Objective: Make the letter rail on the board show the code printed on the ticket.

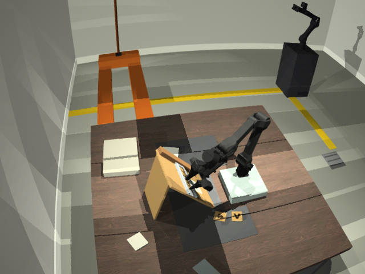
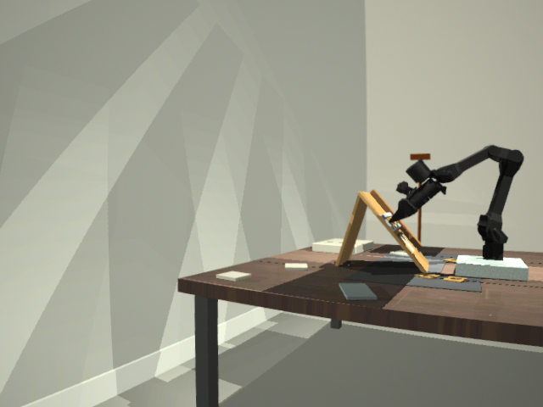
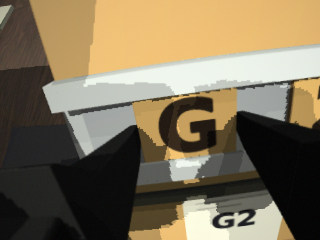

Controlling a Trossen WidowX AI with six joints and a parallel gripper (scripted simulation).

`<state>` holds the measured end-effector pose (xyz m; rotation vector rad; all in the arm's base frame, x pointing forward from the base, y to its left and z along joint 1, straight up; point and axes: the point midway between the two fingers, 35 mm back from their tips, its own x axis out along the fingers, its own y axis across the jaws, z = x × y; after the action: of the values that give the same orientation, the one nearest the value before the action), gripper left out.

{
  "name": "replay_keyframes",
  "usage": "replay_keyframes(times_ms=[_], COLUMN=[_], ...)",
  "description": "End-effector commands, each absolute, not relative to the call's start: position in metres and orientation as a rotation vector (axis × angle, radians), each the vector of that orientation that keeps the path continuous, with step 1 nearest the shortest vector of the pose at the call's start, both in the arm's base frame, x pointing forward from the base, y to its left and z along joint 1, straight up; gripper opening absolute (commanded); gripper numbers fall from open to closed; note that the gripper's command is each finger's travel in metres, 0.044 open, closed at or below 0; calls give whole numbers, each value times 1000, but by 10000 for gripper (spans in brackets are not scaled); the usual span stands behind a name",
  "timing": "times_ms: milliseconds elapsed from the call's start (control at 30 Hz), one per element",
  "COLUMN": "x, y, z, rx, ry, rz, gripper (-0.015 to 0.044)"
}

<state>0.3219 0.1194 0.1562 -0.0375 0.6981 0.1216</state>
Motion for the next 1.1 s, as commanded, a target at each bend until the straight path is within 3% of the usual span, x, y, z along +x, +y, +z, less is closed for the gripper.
replay_keyframes(times_ms=[0, 1067], x=[322, 324], y=[117, 99], z=[157, 158], rx=[-39, -40], ry=[693, 693], rz=[126, 125], gripper=[0, 0])
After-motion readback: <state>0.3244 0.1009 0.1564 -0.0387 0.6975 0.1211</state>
